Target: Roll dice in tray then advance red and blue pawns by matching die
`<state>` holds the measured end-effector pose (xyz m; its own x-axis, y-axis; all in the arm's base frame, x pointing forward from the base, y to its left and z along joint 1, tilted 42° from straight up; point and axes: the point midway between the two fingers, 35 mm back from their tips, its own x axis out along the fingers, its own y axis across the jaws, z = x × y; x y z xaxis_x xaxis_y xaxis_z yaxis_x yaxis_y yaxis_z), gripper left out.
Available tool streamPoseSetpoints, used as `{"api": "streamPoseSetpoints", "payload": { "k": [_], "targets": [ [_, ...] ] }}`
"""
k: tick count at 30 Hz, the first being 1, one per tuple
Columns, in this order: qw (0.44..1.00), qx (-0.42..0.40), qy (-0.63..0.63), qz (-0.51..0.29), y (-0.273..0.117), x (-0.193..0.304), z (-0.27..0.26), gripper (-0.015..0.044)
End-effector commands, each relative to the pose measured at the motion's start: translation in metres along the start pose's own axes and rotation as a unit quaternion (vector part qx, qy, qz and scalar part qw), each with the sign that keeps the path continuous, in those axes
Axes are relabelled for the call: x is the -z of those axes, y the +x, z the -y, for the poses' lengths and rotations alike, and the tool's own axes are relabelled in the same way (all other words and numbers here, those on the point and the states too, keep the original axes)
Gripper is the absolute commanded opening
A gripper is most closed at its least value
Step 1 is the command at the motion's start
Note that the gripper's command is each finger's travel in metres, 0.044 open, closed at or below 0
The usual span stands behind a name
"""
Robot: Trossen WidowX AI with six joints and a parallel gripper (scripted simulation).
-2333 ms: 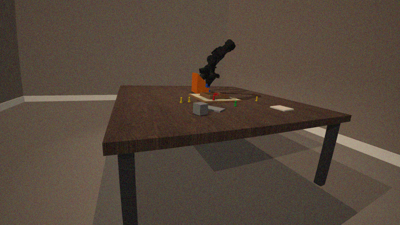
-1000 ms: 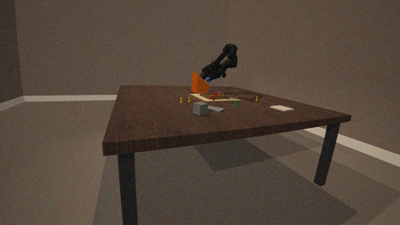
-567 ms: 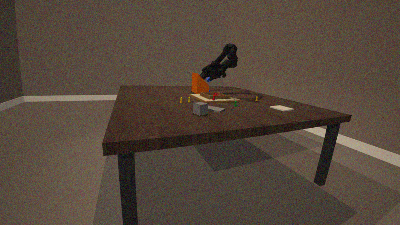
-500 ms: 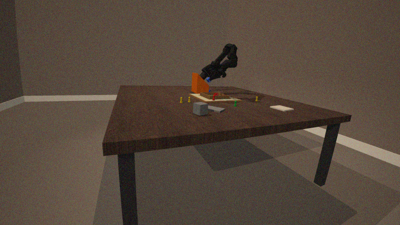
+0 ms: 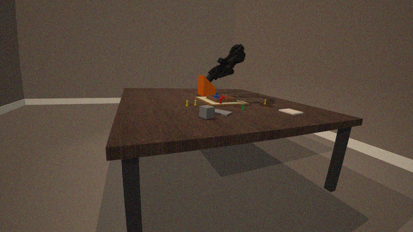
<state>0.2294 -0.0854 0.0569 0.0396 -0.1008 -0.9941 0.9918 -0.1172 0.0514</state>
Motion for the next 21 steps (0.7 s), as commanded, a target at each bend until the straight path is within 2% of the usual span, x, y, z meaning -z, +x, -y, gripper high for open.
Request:
{"api": "streamPoseSetpoints", "payload": {
  "k": [1, 4, 7, 9, 13, 14, 15, 17, 21],
  "targets": [
    [0.995, 0.033, -0.017, -0.087, 0.017, 0.006, 0.004, 0.0440],
    [0.975, 0.045, -0.024, -0.218, 0.035, 0.015, 0.006, 0.0440],
    [0.939, 0.021, -0.012, -0.343, 0.046, 0.020, 0.003, 0.0440],
    [0.920, 0.000, -0.001, -0.392, 0.050, 0.020, 0.001, 0.0440],
    [0.917, -0.003, 0.000, -0.398, 0.050, 0.020, 0.000, 0.0440],
    [0.931, 0.017, -0.001, -0.364, 0.050, 0.018, 0.005, 0.0440],
    [0.931, 0.017, -0.001, -0.364, 0.050, 0.018, 0.005, 0.0440],
    [0.930, 0.003, -0.035, -0.366, 0.051, 0.017, -0.001, 0.0387],
    [0.901, -0.080, -0.224, -0.362, 0.056, 0.012, -0.034, 0.0282]
  ]
}}
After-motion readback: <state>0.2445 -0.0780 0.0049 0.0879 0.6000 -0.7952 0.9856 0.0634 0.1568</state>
